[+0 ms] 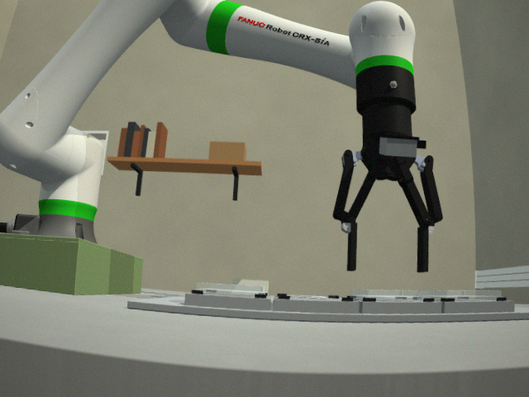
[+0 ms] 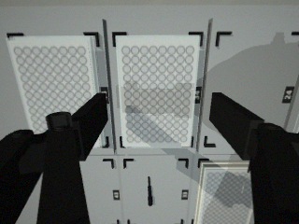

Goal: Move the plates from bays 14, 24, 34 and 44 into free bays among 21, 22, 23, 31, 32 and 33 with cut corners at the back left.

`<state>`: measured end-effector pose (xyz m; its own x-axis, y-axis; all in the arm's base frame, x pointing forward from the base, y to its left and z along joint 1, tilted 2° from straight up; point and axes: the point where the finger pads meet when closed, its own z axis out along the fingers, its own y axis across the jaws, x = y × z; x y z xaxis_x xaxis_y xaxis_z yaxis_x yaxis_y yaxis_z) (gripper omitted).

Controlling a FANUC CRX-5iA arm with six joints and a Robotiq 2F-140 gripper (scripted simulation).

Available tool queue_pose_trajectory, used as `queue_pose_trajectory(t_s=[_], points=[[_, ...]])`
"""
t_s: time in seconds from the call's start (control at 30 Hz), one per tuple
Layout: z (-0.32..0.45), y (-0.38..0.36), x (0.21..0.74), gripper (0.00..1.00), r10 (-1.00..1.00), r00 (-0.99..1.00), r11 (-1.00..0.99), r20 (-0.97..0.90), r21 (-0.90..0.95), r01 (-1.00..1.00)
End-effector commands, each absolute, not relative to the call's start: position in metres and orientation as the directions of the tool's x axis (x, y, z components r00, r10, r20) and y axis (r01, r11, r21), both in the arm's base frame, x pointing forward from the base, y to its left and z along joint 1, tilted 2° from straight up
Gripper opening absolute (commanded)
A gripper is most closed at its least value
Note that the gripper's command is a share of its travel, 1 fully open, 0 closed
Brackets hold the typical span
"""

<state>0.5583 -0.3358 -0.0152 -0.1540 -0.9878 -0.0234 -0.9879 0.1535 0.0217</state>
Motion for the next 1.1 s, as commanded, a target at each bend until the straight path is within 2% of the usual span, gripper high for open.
queue_pose_trajectory(t_s=[0.0, 1.07], points=[[-0.019, -0.336, 0.559, 0.70, -0.988, -0.154, 0.153, -0.022, 0.019, -0.988], [-0.033, -0.336, 0.559, 0.70, -0.988, -0.154, 0.153, -0.022, 0.019, -0.988]])
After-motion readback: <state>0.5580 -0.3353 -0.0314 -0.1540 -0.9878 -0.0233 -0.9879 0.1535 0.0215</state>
